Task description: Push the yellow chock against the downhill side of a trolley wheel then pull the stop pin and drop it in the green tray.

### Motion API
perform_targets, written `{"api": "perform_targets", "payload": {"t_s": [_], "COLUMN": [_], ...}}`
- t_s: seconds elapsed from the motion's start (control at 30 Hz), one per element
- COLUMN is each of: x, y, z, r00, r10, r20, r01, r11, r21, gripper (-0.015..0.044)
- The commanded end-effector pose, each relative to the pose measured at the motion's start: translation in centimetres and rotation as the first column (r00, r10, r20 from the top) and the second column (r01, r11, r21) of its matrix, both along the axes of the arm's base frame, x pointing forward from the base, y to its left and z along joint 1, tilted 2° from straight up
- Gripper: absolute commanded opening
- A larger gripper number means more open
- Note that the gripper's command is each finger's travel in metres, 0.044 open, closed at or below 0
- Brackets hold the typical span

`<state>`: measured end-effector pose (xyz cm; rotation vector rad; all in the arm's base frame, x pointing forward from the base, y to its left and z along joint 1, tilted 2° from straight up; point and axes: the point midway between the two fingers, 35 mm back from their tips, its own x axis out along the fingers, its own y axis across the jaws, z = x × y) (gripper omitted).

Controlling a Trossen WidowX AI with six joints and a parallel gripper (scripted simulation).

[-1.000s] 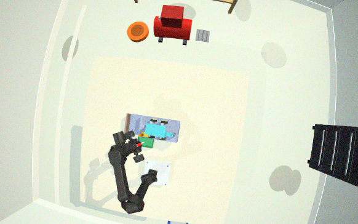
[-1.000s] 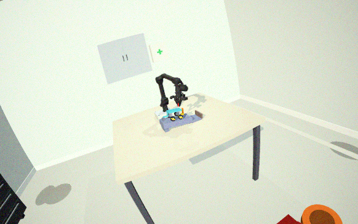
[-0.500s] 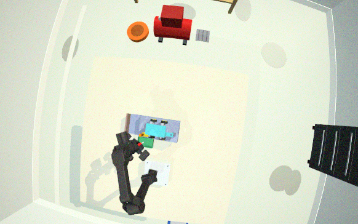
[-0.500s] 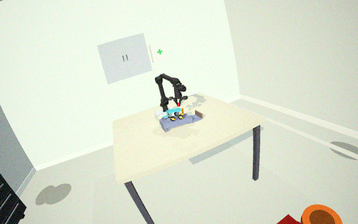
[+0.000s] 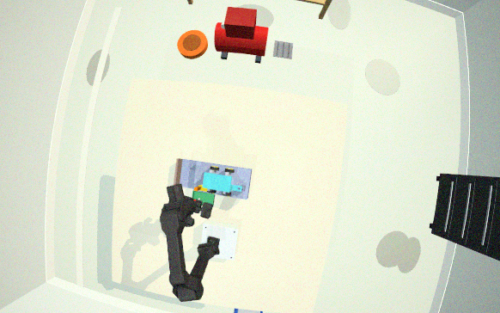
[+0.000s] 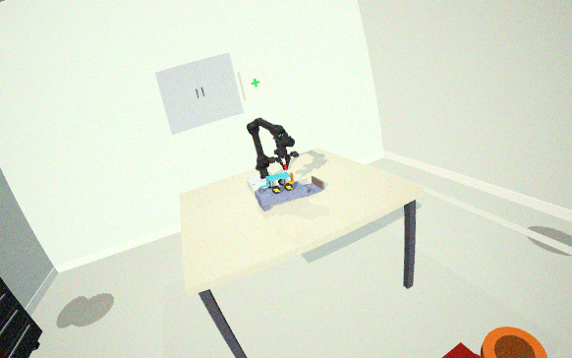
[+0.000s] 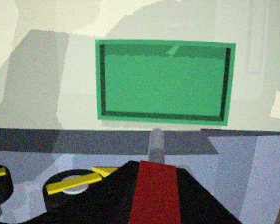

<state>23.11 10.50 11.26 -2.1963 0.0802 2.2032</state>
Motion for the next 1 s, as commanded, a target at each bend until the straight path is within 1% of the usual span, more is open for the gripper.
{"api": "perform_targets", "payload": {"t_s": [0.0,0.27,0.53,0.73,0.97], "x": [0.0,0.0,-1.6,-1.7,-1.7], "y": [-0.1,-0.1,-0.2,-0.2,0.3], "z": [0.0,0.0,-1.8,-2.0,-3.7], "r00": [0.994,0.994,0.993,0.993,0.993], "r10": [0.106,0.111,0.12,0.121,0.12], "r20": [-0.001,-0.001,-0.004,-0.004,0.001], "r01": [-0.106,-0.111,-0.12,-0.121,-0.118], "r11": [0.994,0.993,0.992,0.992,0.979], "r21": [0.025,0.026,0.026,0.03,0.168], "gripper": [0.0,0.0,0.0,0.0,0.0]}}
